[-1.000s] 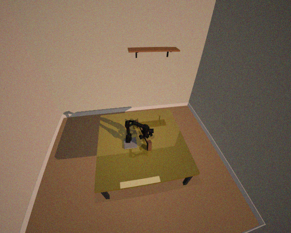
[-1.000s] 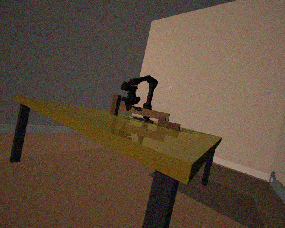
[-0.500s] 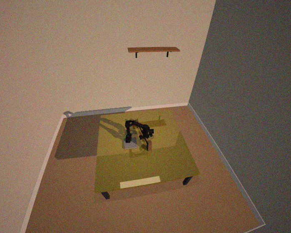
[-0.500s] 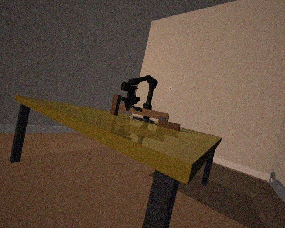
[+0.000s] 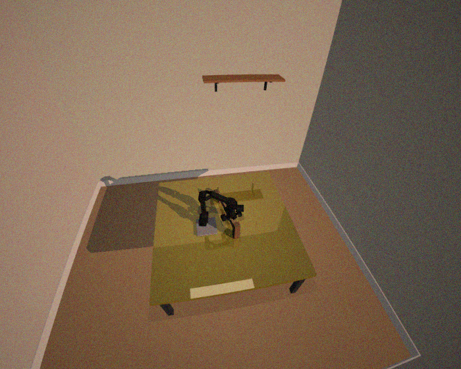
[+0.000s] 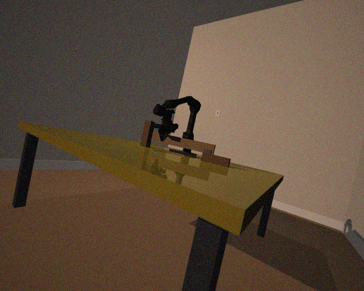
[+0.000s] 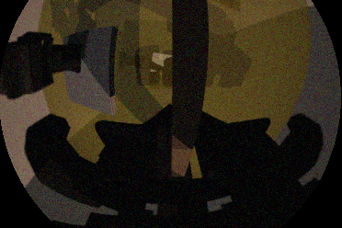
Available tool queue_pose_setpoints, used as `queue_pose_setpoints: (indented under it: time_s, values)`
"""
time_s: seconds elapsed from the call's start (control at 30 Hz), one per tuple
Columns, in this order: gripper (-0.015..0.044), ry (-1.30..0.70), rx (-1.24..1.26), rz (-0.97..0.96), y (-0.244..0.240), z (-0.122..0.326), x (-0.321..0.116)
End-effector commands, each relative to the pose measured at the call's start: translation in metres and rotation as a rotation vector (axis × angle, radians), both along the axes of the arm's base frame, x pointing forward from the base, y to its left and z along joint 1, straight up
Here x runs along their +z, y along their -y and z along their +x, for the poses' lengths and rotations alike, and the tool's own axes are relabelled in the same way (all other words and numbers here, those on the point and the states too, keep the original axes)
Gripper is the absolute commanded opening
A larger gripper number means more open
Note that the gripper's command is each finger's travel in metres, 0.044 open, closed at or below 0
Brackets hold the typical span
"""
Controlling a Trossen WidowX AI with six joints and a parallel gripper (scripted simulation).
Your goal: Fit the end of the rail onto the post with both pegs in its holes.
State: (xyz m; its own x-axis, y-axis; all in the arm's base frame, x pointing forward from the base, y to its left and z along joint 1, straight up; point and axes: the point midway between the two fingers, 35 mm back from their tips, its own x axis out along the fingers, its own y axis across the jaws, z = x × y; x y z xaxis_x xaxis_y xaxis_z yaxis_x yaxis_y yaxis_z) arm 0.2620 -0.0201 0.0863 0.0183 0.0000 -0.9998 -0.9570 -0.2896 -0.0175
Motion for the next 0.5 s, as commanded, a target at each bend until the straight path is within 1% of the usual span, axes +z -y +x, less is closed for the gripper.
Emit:
queue_pose_setpoints:
  time_s: [0.0, 0.47]
  values:
    - [0.0000, 0.006, 0.001, -0.002, 0.0022, 0.0022, 0.0022]
    - [0.0000, 0.006, 0.001, -0.002, 0.0063, 0.0032, 0.0015]
